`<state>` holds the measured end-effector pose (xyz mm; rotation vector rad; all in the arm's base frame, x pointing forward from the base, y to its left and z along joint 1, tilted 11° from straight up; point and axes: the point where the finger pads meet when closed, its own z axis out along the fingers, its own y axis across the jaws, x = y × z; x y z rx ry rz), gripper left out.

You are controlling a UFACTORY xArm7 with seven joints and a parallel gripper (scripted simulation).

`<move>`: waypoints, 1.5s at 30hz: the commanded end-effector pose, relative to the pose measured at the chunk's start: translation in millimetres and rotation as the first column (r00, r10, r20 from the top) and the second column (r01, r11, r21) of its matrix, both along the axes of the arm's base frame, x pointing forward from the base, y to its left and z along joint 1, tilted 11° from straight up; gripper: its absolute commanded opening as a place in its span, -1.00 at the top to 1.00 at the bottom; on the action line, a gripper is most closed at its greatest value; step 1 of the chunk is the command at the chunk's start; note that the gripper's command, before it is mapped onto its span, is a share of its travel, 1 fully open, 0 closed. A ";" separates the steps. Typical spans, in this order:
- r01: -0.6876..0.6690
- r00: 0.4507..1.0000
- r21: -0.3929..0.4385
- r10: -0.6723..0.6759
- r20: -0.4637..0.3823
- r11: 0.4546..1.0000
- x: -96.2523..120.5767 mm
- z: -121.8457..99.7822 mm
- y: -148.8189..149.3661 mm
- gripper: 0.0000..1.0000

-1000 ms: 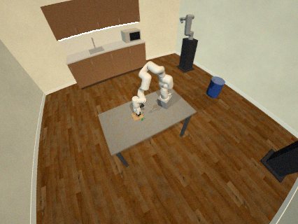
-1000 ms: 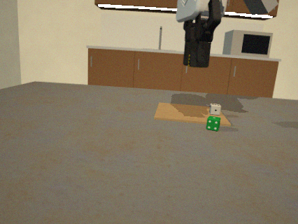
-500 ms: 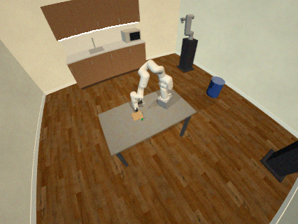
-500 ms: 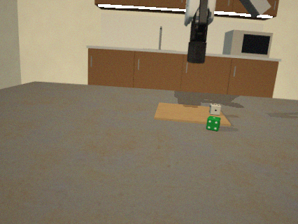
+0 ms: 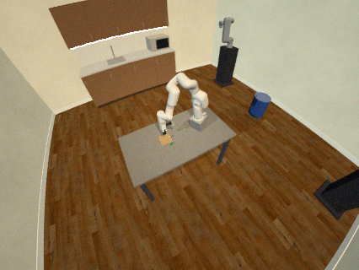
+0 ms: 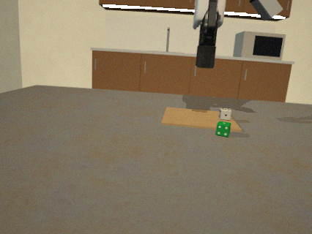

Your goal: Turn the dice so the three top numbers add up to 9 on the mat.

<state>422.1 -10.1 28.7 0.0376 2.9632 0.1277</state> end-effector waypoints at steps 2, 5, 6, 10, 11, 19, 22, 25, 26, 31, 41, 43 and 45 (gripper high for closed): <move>0.001 1.000 0.001 -0.001 0.004 1.000 3.4 -9.8 0.6 0.69; 0.001 1.000 0.001 -0.001 0.004 1.000 5.4 -20.7 1.5 0.69; 0.001 1.000 0.001 -0.001 0.004 1.000 6.2 -25.0 1.8 0.69; 0.001 1.000 0.001 -0.001 0.004 1.000 9.8 -44.1 3.4 0.69; 0.001 1.000 0.001 -0.001 0.004 1.000 10.7 -49.2 3.8 0.69; 0.001 1.000 0.001 -0.001 0.004 1.000 15.8 -76.6 6.1 0.69; 0.001 1.000 0.001 -0.001 0.004 1.000 17.4 -85.1 6.8 0.69; 0.001 1.000 0.001 -0.001 0.004 1.000 18.1 -89.1 7.1 0.69; 0.001 1.000 0.001 -0.001 0.004 1.000 18.2 -89.5 7.2 0.69; 0.001 1.000 0.001 -0.001 0.004 1.000 18.2 -89.7 7.2 0.69; 0.001 1.000 0.001 -0.001 0.004 1.000 18.2 -89.7 7.2 0.69; 0.001 1.000 0.001 -0.001 0.004 1.000 18.2 -89.7 7.2 0.69; 0.001 1.000 0.001 -0.001 0.004 1.000 18.2 -89.7 7.2 0.69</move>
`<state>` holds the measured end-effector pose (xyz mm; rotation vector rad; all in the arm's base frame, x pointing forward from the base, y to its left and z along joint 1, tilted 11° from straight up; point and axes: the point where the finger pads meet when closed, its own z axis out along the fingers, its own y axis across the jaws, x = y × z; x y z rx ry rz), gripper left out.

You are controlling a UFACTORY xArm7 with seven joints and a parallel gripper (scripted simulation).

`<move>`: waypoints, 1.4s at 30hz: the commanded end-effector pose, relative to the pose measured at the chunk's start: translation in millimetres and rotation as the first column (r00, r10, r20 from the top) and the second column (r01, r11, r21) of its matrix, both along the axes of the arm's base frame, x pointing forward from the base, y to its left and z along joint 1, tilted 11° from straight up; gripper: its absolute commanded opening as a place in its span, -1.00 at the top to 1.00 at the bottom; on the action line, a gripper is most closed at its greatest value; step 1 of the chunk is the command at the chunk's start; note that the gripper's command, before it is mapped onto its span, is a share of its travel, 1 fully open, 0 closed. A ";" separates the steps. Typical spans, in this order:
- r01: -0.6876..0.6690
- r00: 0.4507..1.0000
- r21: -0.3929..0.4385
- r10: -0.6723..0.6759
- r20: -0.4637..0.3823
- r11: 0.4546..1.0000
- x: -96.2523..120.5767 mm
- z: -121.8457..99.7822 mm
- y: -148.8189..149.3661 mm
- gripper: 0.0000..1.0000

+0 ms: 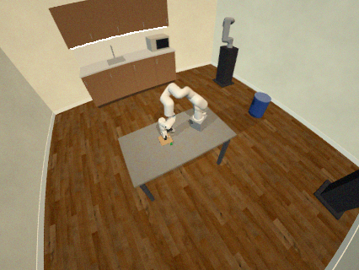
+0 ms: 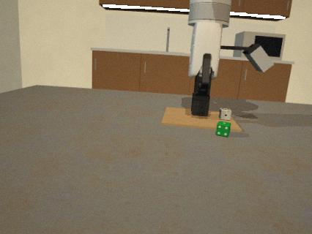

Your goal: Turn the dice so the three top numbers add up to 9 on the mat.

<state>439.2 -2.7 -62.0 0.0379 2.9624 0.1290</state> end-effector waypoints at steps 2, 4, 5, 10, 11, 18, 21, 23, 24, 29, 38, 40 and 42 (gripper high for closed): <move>0.001 1.000 0.000 -0.001 0.003 1.000 1.2 1.0 -0.3 0.69; 0.001 1.000 0.000 -0.001 0.003 1.000 1.2 1.0 -0.3 0.69; 0.001 1.000 0.000 -0.001 0.003 1.000 1.2 1.0 -0.3 0.69; 0.001 1.000 0.000 -0.001 0.003 1.000 1.2 1.0 -0.3 0.69; 0.001 1.000 0.000 -0.001 0.003 1.000 1.2 1.0 -0.3 0.69; 0.001 1.000 0.000 -0.001 0.003 1.000 1.2 1.0 -0.3 0.69; 0.001 1.000 0.000 -0.001 0.003 1.000 1.2 0.9 -0.3 0.69; 0.001 1.000 0.000 -0.001 0.003 1.000 1.2 0.8 -0.3 0.69; 0.001 1.000 0.000 -0.001 0.003 1.000 1.2 0.7 -0.3 0.69; 0.001 1.000 0.000 -0.001 0.003 1.000 1.4 -0.4 -0.2 0.69; 0.001 1.000 0.000 -0.001 0.003 1.000 1.8 -2.4 0.0 0.69; 0.001 1.000 0.000 -0.001 0.003 1.000 1.9 -2.8 0.0 0.69; 0.001 1.000 0.000 -0.001 0.003 1.000 1.9 -3.0 0.0 0.69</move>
